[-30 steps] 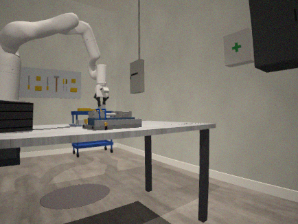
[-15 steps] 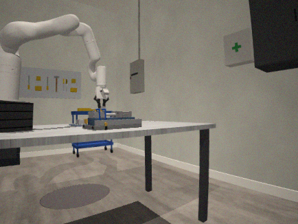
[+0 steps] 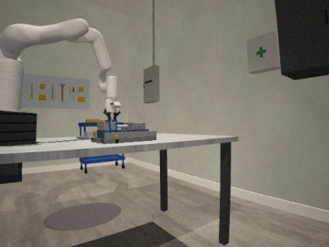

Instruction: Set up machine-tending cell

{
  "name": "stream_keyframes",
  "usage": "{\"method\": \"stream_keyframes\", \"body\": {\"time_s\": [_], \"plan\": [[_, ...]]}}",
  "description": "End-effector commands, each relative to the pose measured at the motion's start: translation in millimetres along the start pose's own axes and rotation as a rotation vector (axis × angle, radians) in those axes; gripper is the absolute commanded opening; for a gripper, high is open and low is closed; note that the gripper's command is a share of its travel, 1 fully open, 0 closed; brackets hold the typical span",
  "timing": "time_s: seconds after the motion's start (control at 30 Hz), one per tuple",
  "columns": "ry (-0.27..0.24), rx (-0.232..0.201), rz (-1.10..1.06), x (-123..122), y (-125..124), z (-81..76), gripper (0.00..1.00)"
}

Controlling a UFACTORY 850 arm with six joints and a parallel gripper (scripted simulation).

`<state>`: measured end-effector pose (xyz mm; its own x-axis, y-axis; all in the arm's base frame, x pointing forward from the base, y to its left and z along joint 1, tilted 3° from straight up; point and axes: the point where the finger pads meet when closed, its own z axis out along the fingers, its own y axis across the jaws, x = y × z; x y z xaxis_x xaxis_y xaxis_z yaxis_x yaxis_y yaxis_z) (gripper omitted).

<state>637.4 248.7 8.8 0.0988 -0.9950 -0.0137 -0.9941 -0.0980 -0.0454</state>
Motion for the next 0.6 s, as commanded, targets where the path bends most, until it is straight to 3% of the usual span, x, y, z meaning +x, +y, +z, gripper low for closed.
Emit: {"method": "stream_keyframes", "body": {"time_s": [0.0, 0.57], "plan": [[-0.001, 0.002, 0.000, 0, -1, 7.7, 0.00], [-0.001, 0.002, 0.000, 0, -1, 36.2, 0.00]]}}
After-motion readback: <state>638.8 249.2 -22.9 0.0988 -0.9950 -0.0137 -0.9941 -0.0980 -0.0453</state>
